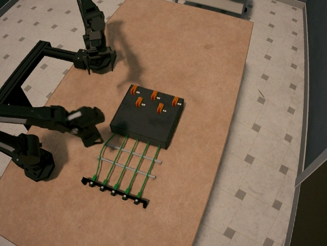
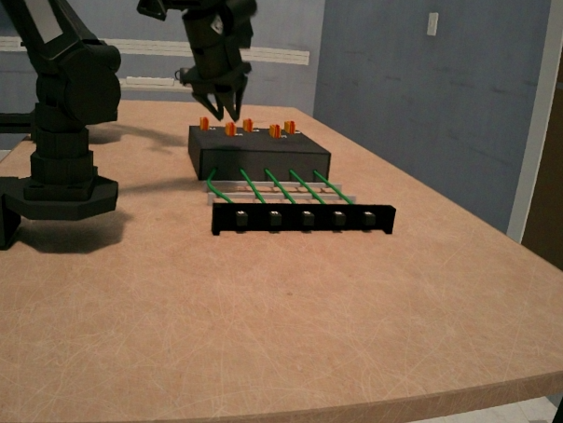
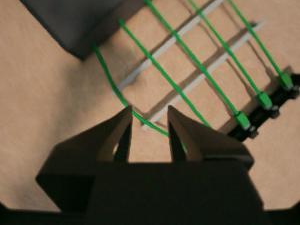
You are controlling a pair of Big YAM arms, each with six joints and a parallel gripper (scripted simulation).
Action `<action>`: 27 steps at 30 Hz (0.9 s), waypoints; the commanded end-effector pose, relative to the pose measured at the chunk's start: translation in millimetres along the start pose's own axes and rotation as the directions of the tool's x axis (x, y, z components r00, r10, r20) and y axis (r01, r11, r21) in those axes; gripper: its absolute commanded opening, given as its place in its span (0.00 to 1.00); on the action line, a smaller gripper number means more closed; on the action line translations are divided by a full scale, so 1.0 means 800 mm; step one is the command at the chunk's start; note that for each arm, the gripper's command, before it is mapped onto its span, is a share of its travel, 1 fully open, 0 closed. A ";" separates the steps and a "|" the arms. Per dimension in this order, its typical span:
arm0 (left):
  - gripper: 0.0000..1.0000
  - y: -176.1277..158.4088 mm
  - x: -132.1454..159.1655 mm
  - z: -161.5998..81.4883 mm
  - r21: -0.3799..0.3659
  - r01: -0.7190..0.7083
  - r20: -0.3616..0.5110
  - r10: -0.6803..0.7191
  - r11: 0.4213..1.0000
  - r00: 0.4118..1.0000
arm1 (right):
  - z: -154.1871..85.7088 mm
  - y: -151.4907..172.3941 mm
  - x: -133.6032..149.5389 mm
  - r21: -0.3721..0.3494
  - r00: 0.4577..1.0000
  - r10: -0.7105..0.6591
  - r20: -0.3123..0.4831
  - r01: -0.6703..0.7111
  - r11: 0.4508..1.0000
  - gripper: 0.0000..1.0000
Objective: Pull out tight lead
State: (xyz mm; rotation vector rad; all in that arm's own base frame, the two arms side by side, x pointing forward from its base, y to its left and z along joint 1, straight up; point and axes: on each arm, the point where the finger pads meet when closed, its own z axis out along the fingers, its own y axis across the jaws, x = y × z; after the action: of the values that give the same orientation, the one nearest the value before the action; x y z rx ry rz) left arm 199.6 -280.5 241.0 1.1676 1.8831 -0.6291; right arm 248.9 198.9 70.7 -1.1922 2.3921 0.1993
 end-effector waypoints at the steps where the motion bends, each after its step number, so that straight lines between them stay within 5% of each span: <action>1: 1.00 -0.002 -0.023 -0.003 -0.022 0.034 0.054 -0.033 0.999 0.998 | 0.019 -0.021 -0.026 -0.047 0.974 -0.218 -0.059 0.216 0.975 0.32; 7: 1.00 0.001 -0.022 -0.003 -0.041 0.021 0.056 -0.018 0.999 0.998 | 0.049 -0.026 -0.020 -0.123 0.921 -0.368 -0.131 0.353 0.928 0.32; 18: 1.00 0.003 -0.023 -0.004 -0.046 0.019 0.059 -0.017 0.999 0.998 | 0.127 -0.032 -0.002 -0.331 0.703 -0.655 -0.276 0.571 0.752 0.32; 27: 1.00 0.003 -0.023 -0.004 -0.046 0.019 0.059 -0.017 0.999 0.998 | 0.138 -0.038 0.000 -0.342 0.692 -0.651 -0.312 0.558 0.756 0.32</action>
State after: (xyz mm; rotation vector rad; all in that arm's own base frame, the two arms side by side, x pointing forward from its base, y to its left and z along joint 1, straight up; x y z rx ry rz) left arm 203.9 -282.3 245.9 1.1157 1.8813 -0.6014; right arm 297.8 204.7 -30.1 -2.2513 2.1986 -0.0080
